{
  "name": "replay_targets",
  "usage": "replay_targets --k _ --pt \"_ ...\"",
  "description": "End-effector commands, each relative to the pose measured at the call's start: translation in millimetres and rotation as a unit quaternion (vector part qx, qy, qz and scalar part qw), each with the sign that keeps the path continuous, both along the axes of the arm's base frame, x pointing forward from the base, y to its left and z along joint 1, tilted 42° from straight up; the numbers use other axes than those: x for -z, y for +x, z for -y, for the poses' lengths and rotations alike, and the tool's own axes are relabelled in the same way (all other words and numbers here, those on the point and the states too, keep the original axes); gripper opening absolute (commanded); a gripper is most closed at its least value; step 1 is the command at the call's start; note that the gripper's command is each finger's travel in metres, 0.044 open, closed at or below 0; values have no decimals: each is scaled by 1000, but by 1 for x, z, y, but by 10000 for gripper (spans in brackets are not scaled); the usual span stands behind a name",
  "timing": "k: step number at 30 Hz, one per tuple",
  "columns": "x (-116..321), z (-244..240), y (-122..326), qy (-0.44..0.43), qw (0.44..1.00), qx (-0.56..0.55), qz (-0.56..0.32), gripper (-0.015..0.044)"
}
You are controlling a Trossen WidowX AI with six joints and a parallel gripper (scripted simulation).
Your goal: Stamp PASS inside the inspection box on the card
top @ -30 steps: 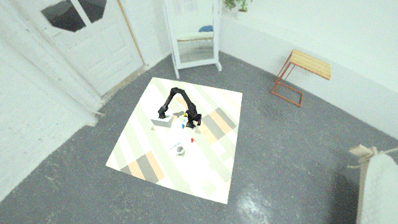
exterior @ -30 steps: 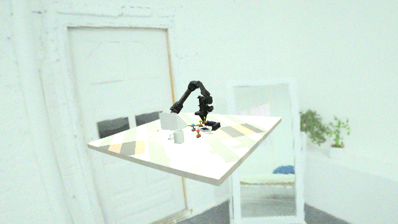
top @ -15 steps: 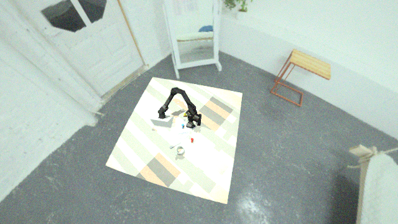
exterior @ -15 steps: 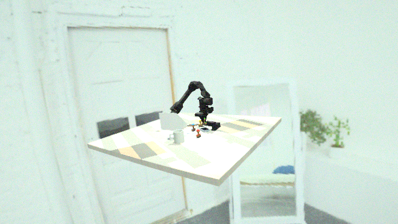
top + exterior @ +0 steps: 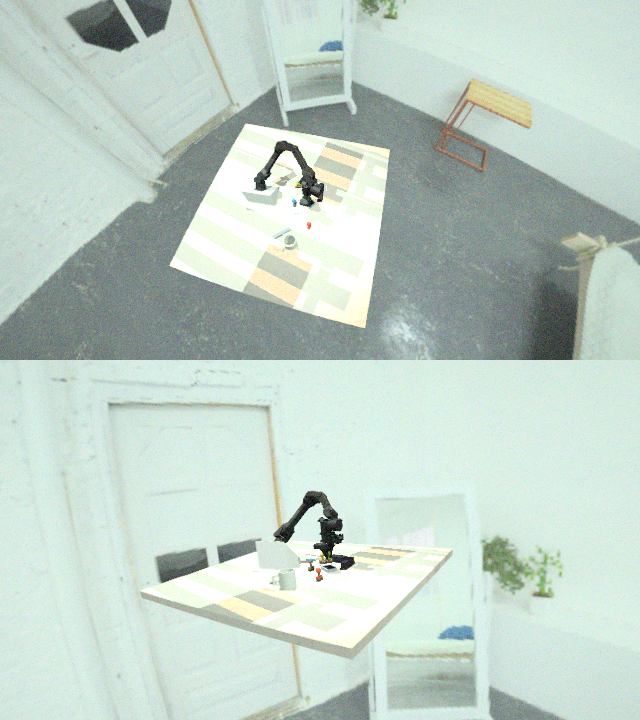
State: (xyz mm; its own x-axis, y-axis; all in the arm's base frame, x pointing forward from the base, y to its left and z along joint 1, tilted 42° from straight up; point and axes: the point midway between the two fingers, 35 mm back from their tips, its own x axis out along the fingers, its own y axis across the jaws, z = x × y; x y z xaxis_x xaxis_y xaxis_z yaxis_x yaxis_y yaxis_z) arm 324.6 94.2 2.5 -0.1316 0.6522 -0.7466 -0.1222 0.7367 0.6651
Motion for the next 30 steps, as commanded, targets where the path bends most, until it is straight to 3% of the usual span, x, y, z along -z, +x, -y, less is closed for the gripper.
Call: replay_targets --k 1,30 --pt "3 -3 -2 2 1000 1 -4 0" --pt "17 -16 -6 4 1000 -1 -2 0"
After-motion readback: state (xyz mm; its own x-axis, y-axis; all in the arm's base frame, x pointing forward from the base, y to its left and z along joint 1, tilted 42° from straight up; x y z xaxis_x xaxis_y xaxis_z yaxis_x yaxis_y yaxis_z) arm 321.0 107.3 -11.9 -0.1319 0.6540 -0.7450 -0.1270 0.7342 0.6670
